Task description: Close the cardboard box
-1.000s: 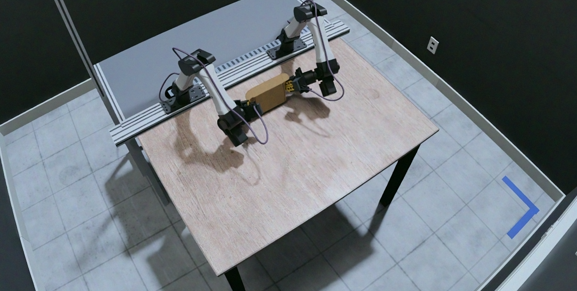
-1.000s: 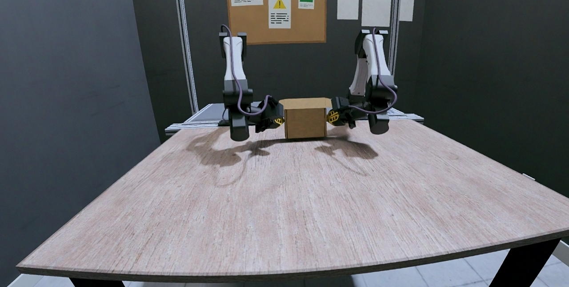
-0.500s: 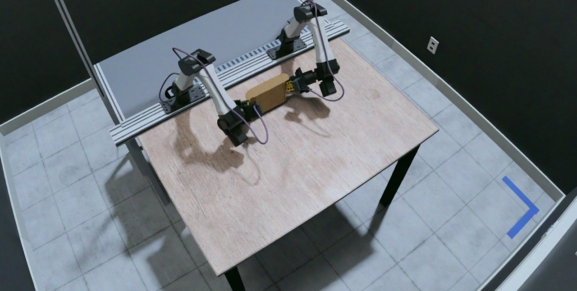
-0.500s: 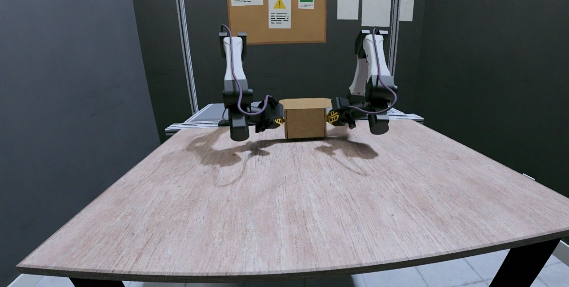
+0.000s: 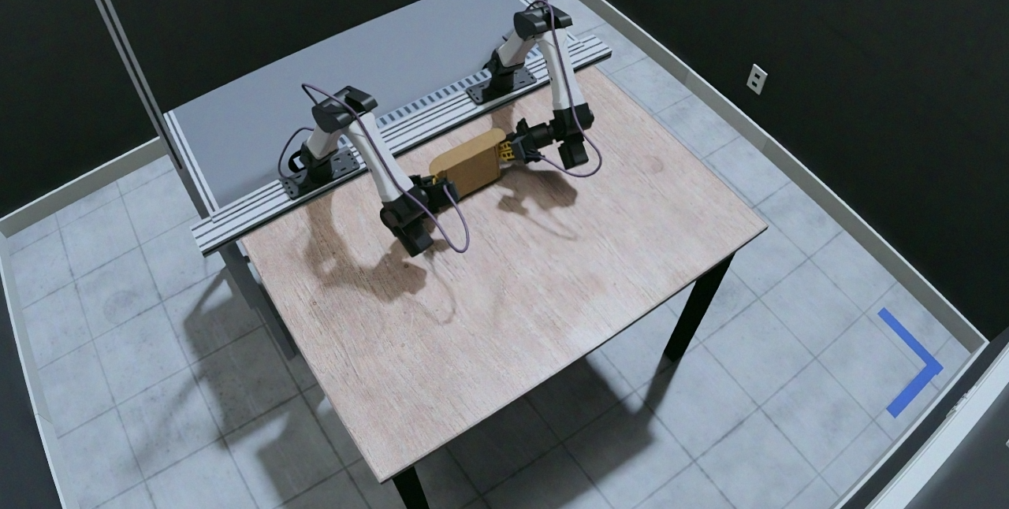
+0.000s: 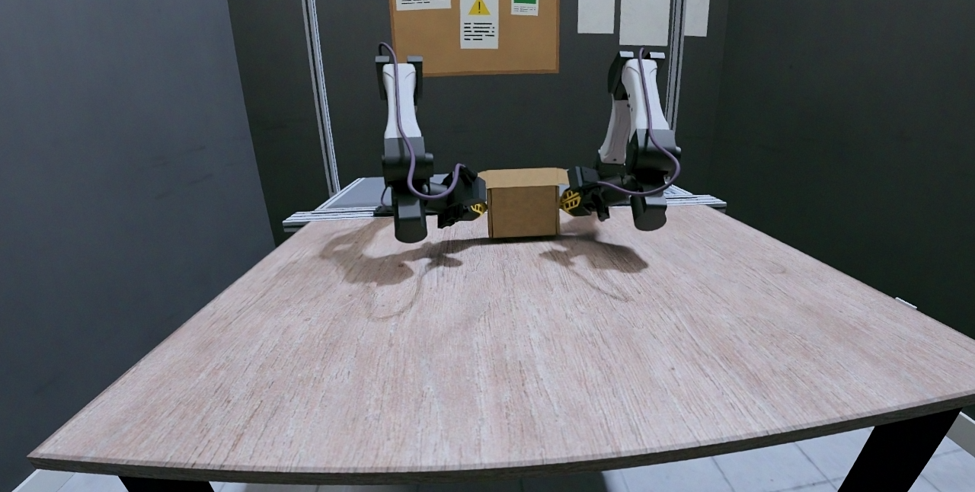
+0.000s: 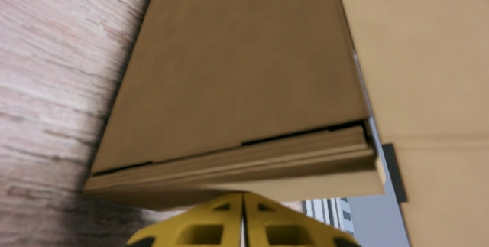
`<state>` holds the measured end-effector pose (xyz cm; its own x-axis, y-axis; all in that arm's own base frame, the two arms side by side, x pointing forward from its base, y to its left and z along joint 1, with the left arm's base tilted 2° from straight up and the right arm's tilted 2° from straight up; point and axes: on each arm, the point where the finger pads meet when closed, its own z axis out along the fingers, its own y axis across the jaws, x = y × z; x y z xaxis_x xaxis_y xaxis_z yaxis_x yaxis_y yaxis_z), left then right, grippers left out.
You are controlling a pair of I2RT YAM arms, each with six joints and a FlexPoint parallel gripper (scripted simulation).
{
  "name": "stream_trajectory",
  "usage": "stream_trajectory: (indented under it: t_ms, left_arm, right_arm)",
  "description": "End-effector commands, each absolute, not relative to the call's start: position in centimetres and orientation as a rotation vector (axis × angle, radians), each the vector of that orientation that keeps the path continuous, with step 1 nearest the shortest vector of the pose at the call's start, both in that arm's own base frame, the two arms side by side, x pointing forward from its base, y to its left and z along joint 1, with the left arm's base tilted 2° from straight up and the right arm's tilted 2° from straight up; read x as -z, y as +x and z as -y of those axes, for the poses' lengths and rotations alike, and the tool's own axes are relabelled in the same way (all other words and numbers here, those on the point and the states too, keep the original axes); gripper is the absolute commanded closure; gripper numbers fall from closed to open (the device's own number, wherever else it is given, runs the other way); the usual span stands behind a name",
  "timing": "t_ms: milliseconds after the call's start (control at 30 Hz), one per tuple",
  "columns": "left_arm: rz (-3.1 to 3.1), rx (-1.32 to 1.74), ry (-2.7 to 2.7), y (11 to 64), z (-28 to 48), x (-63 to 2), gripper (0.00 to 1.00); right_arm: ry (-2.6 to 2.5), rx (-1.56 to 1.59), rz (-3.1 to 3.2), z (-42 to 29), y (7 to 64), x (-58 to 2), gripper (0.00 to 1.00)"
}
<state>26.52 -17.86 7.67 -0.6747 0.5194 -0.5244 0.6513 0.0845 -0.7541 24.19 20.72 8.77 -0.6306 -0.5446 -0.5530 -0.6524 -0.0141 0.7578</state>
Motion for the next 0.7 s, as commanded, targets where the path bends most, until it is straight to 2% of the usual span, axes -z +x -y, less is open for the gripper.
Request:
stream_trajectory:
  t_ms: [0, 667]
  left_arm:
    - [-2.150, 1.687, 1.180, 27.07, 18.94, -8.40, 1.00]
    - [-2.169, 1.709, 1.165, 26.55, 18.87, -7.74, 1.00]
  right_arm:
    - [-1.260, -1.779, -2.078, -21.57, 24.60, -9.01, 1.00]
    - [-1.255, -1.786, -2.085, -21.54, 24.47, -8.64, 1.00]
